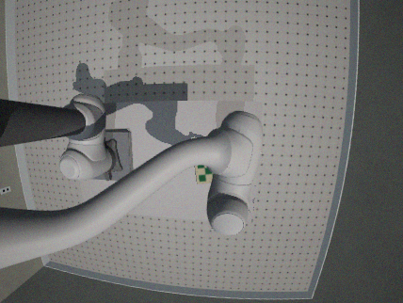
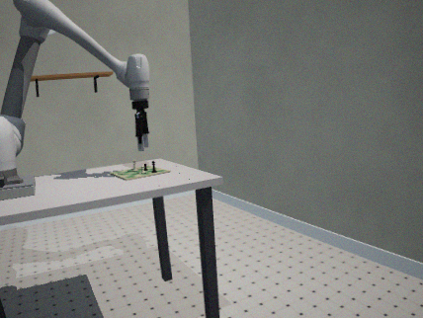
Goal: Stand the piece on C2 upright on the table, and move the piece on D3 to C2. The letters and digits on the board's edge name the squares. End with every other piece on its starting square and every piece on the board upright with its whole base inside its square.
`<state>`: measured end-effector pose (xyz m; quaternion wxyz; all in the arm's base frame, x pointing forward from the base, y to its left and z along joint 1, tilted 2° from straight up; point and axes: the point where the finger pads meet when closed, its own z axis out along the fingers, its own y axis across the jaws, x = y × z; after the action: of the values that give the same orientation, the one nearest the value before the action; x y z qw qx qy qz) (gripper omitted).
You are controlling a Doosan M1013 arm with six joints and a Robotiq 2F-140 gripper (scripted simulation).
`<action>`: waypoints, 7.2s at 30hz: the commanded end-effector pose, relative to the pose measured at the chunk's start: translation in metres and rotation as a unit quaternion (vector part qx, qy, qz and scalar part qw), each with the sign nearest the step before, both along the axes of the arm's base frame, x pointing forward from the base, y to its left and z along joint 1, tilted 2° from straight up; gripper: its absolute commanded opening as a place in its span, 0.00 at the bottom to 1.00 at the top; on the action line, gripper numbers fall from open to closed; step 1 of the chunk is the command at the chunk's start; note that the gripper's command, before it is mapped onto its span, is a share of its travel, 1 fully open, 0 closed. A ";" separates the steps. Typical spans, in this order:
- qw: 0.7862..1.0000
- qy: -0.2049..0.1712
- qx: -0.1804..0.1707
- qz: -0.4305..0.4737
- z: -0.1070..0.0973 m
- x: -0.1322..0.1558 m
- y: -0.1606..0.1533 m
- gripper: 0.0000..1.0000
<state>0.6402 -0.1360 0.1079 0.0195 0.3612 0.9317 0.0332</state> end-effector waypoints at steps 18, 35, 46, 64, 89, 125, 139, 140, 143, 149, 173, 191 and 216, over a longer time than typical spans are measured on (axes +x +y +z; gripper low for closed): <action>0.999 0.011 -0.014 -0.040 0.000 0.000 0.000 0.20; 0.999 0.011 -0.014 -0.040 0.000 0.000 0.000 0.20; 0.999 0.011 -0.014 -0.040 -0.007 0.000 0.000 0.20; 0.999 0.011 -0.014 -0.040 -0.028 0.001 0.001 0.20; 0.999 0.011 -0.014 -0.040 -0.051 0.002 0.001 0.20; 0.999 0.011 -0.014 -0.040 -0.052 0.002 0.001 0.20; 0.999 0.011 -0.014 -0.040 -0.056 0.002 0.001 0.20; 0.999 0.011 -0.014 -0.040 -0.058 0.002 0.001 0.20; 0.999 0.011 -0.014 -0.040 -0.063 0.002 0.001 0.20; 0.999 0.011 -0.014 -0.040 -0.071 0.003 0.002 0.20; 0.999 0.011 -0.014 -0.040 -0.085 0.003 0.002 0.20; 0.999 0.011 -0.014 -0.040 -0.085 0.003 0.002 0.20; 0.999 0.011 -0.014 -0.040 -0.085 0.003 0.002 0.00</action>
<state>0.6436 -0.1342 0.0229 0.0153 0.3981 0.9171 0.0148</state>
